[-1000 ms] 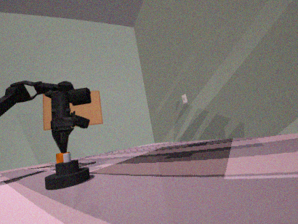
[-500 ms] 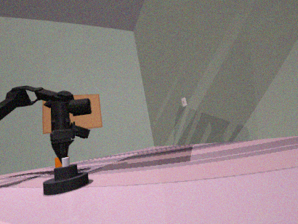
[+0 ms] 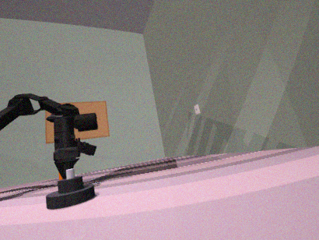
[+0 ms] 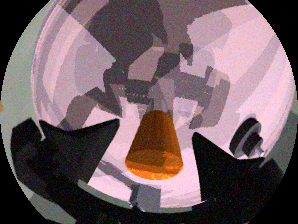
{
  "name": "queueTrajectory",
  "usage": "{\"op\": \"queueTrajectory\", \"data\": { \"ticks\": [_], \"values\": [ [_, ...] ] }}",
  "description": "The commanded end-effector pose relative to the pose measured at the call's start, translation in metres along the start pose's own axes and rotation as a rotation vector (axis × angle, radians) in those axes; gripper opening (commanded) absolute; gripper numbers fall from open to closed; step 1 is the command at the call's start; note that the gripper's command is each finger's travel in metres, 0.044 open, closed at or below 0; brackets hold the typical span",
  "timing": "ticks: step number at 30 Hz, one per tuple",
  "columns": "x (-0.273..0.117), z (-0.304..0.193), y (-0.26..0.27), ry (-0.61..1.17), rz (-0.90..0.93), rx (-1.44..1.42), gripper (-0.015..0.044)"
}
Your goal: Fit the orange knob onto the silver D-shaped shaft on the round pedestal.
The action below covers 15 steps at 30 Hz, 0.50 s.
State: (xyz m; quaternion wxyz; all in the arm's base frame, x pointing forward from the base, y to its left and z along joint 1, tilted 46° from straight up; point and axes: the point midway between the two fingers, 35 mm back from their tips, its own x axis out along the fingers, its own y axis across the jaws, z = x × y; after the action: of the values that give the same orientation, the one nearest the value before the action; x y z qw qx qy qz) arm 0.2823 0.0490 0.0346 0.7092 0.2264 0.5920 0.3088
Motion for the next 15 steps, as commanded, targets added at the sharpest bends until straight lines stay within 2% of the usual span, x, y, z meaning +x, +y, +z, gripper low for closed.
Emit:
{"op": "queueTrajectory", "data": {
  "ticks": [1, 10, 15],
  "values": [
    [0.0033, -0.0014, 0.0002, 0.001, 0.006, 0.007, 0.0414],
    [0.0033, -0.0014, 0.0002, 0.001, 0.006, 0.007, 0.0177],
    [0.0033, -0.0014, 0.0002, 0.001, 0.006, 0.007, 0.0144]
  ]
}}
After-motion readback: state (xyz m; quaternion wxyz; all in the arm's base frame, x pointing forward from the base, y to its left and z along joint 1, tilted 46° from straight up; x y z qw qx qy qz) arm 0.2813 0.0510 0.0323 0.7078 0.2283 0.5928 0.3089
